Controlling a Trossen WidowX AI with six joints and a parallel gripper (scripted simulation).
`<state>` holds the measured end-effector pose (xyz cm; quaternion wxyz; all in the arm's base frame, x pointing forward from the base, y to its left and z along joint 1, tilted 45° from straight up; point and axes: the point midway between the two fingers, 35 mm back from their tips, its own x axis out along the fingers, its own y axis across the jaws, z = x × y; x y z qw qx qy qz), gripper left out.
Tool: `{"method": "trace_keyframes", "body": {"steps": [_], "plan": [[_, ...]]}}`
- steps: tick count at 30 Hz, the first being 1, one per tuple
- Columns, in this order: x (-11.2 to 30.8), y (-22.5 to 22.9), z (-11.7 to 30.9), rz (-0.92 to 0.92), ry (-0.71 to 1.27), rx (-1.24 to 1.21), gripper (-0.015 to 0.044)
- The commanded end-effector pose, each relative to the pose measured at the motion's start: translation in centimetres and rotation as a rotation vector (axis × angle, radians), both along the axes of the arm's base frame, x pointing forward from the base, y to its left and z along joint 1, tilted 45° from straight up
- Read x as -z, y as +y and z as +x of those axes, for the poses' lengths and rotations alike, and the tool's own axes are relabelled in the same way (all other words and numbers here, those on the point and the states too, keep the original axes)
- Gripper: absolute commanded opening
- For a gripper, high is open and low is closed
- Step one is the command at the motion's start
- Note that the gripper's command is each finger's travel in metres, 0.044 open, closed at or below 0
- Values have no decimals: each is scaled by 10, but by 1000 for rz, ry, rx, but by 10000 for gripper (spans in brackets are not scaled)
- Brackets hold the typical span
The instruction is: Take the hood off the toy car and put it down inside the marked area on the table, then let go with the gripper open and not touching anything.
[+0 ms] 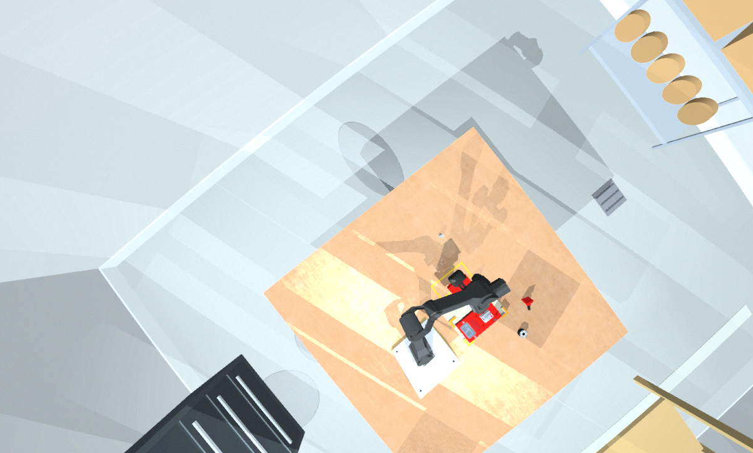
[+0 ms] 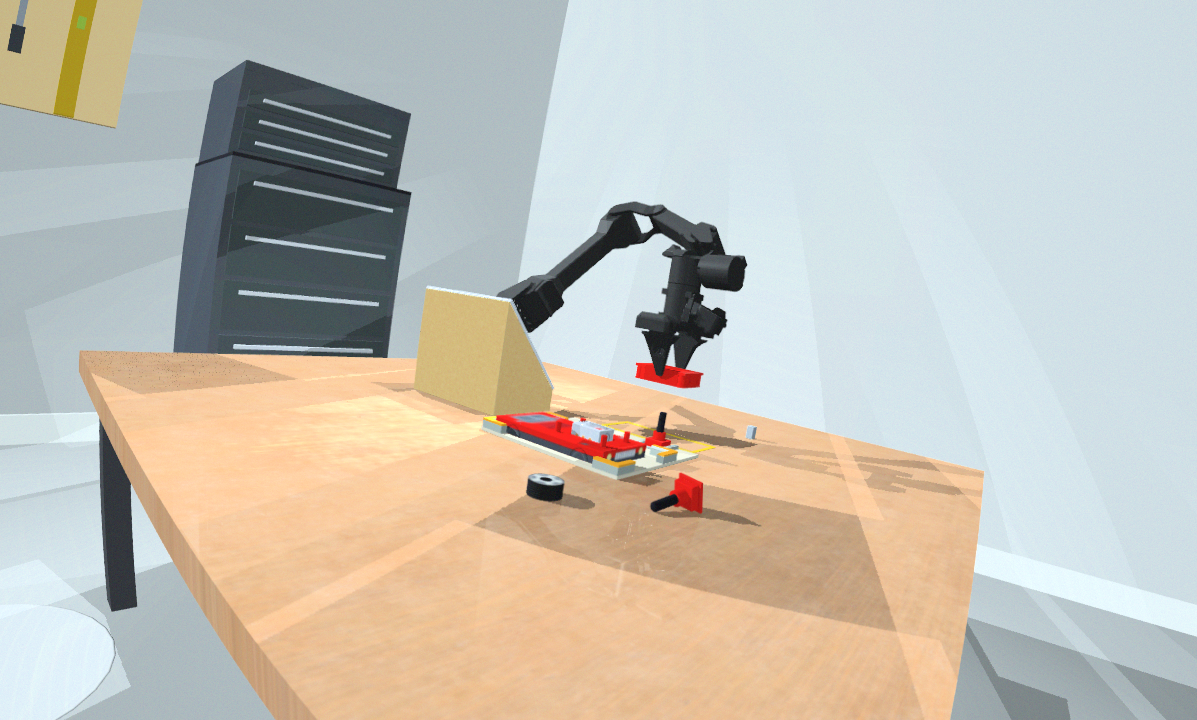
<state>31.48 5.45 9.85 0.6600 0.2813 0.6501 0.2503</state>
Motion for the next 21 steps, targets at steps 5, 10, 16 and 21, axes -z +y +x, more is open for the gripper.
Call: {"method": "trace_keyframes", "body": {"steps": [5,10,16,21], "plan": [[1,4,-2,4,6,3,0],[3,6,-1,3,6,3,0],[6,8,-1,3,6,3,0],[8,10,-1,3,6,3,0]]}}
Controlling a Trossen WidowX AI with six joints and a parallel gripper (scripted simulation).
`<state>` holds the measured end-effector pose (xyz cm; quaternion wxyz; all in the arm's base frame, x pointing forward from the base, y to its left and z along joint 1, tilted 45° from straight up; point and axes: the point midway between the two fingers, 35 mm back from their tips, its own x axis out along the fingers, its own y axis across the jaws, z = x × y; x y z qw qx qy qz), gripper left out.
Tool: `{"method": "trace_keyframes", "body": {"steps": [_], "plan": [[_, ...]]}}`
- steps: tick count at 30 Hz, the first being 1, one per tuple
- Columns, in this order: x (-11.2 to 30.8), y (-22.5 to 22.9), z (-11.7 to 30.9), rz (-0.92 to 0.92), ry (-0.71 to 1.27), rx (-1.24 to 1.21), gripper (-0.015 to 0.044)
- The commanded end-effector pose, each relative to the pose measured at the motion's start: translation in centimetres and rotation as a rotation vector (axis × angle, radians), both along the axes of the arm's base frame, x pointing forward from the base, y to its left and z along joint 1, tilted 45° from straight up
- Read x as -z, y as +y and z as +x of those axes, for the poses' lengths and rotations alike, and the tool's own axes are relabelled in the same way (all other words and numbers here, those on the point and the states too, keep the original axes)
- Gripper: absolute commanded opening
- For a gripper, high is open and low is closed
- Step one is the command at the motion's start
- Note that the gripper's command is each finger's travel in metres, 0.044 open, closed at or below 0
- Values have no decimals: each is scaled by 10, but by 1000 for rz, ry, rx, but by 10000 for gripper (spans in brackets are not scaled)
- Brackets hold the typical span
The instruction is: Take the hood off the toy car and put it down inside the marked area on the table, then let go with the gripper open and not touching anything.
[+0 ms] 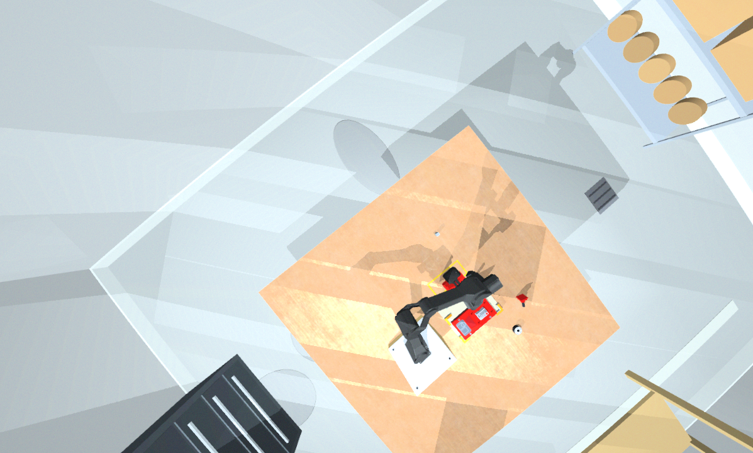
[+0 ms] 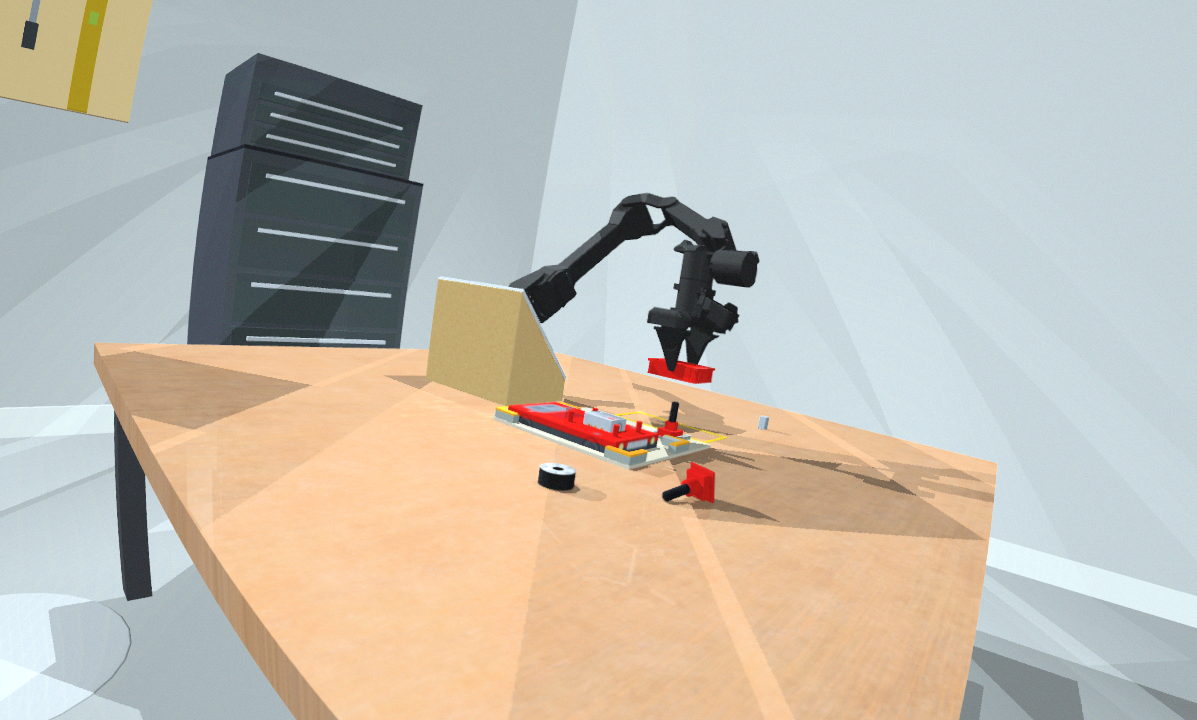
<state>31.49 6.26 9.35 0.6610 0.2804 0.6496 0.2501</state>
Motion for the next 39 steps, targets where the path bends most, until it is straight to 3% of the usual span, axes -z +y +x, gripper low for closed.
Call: {"method": "trace_keyframes", "body": {"steps": [1,39], "plan": [[3,2,-1,4,8,4,0],[18,17,1,3,8,4,0]]}}
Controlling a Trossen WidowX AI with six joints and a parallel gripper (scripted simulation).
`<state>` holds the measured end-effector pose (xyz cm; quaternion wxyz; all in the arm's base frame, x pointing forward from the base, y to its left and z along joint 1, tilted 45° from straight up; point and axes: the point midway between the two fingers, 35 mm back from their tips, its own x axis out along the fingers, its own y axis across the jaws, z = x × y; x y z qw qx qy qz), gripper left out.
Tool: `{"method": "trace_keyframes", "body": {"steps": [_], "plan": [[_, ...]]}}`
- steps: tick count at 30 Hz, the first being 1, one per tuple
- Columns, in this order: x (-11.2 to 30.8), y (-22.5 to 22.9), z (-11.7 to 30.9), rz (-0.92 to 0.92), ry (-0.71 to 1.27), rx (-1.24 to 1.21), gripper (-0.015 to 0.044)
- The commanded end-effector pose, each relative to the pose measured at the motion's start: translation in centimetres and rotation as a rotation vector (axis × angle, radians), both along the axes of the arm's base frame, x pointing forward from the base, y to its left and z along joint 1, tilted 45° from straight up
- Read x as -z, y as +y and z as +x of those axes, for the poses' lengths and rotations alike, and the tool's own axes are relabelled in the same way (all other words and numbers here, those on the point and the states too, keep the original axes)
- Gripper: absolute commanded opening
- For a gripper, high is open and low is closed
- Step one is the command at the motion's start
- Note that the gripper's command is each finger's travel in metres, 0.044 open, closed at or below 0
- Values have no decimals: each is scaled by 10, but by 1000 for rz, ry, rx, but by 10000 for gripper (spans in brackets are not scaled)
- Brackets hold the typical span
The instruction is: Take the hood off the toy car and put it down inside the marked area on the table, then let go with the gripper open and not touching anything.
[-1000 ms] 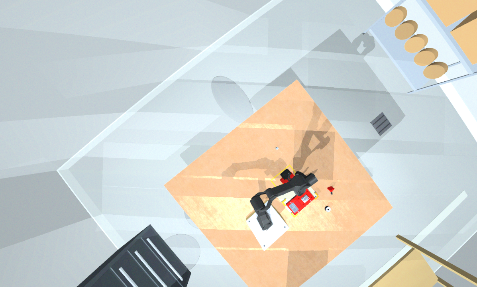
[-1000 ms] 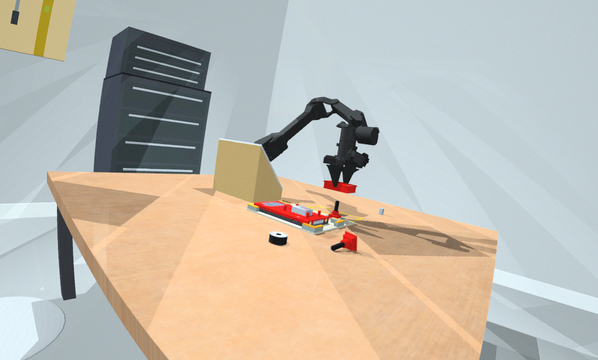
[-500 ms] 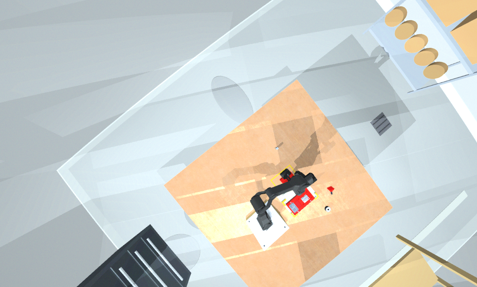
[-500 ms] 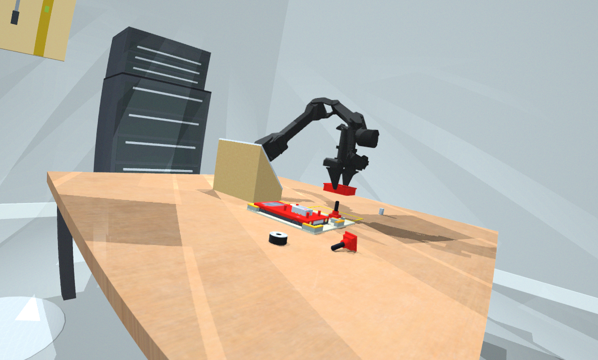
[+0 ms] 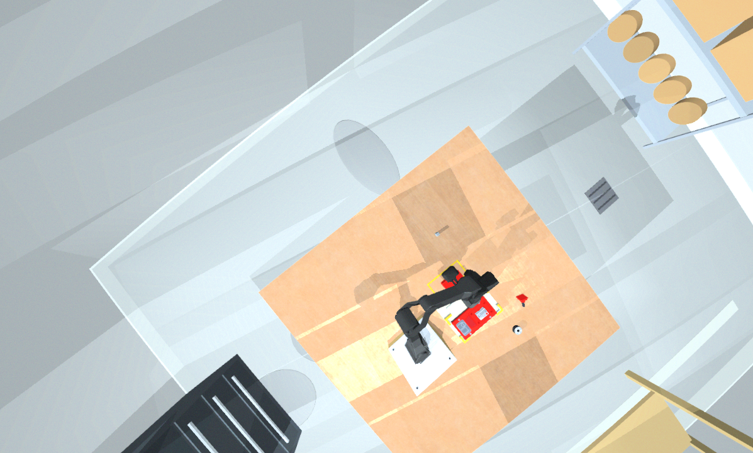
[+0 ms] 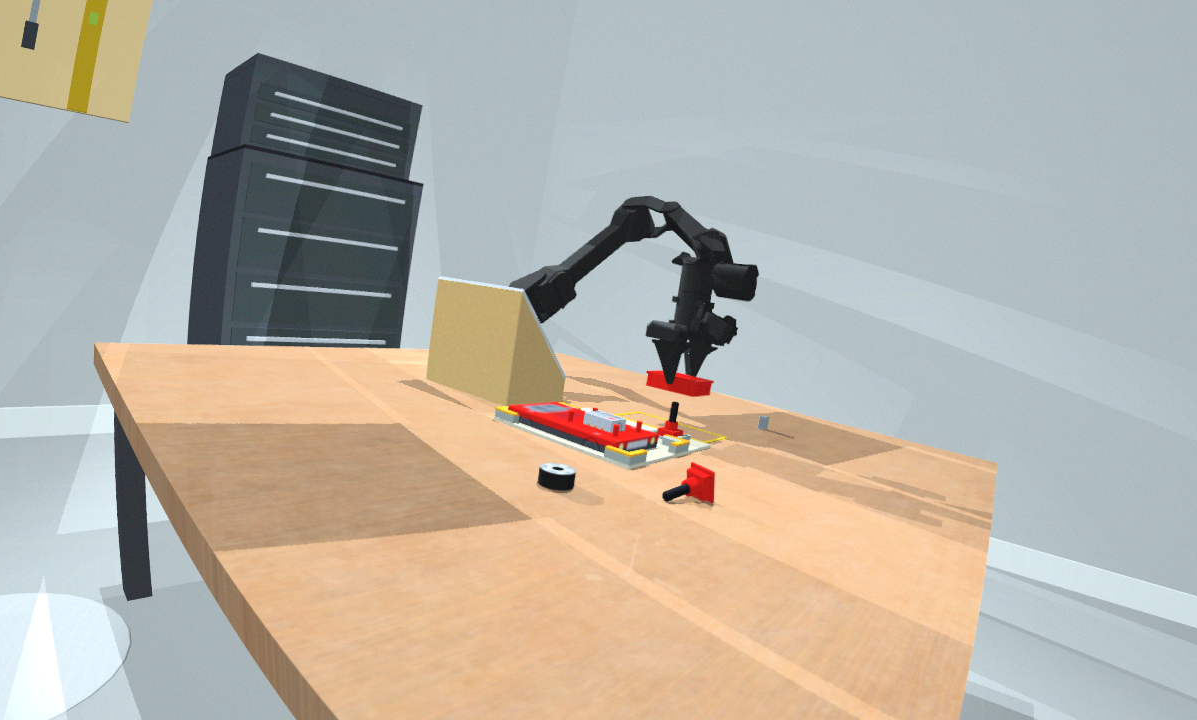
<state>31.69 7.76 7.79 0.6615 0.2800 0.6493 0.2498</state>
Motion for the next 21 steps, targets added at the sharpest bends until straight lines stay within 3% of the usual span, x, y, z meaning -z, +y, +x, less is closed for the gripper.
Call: {"method": "trace_keyframes", "body": {"steps": [1,21], "plan": [[3,2,-1,4,9,3,0],[11,10,-1,5,8,4,0]]}}
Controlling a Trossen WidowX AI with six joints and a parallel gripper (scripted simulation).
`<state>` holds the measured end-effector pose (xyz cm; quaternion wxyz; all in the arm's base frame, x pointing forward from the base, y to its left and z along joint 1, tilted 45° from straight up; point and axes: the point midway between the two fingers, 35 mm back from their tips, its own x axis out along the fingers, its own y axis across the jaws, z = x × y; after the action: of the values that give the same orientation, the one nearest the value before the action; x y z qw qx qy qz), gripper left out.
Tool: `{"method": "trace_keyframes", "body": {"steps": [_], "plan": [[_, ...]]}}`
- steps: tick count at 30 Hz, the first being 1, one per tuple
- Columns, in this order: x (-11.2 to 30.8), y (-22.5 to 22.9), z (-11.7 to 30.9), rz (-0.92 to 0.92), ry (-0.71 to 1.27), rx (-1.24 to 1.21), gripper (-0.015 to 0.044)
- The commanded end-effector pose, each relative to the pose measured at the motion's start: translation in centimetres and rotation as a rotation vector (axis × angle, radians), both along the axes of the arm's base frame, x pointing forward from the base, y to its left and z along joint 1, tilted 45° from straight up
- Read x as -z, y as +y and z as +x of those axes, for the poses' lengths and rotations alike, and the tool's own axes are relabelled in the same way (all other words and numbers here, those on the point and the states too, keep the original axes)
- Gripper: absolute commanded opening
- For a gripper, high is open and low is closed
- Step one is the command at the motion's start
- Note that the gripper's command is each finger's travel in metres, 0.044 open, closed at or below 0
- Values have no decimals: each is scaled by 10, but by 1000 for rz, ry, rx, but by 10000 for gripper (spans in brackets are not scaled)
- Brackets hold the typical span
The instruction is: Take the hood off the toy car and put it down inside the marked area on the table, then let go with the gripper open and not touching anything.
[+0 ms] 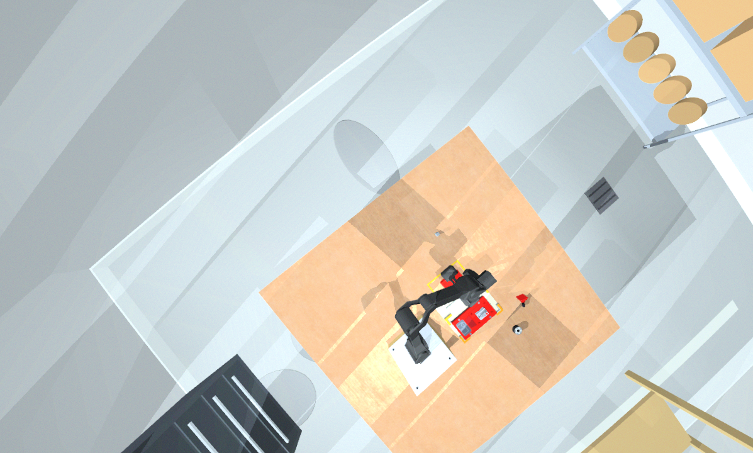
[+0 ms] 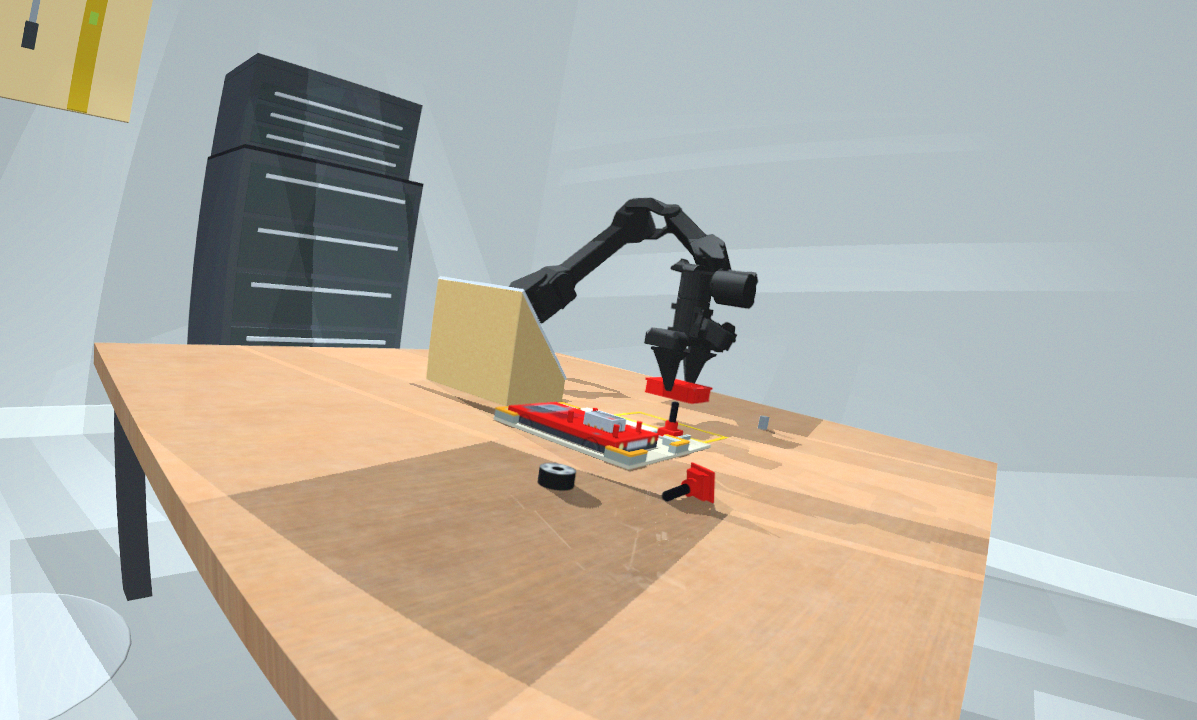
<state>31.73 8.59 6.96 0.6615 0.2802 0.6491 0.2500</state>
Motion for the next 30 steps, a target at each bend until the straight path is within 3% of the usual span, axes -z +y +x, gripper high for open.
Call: {"method": "trace_keyframes", "body": {"steps": [1,30], "plan": [[3,2,-1,4,9,3,0],[14,14,-2,6,9,3,0]]}}
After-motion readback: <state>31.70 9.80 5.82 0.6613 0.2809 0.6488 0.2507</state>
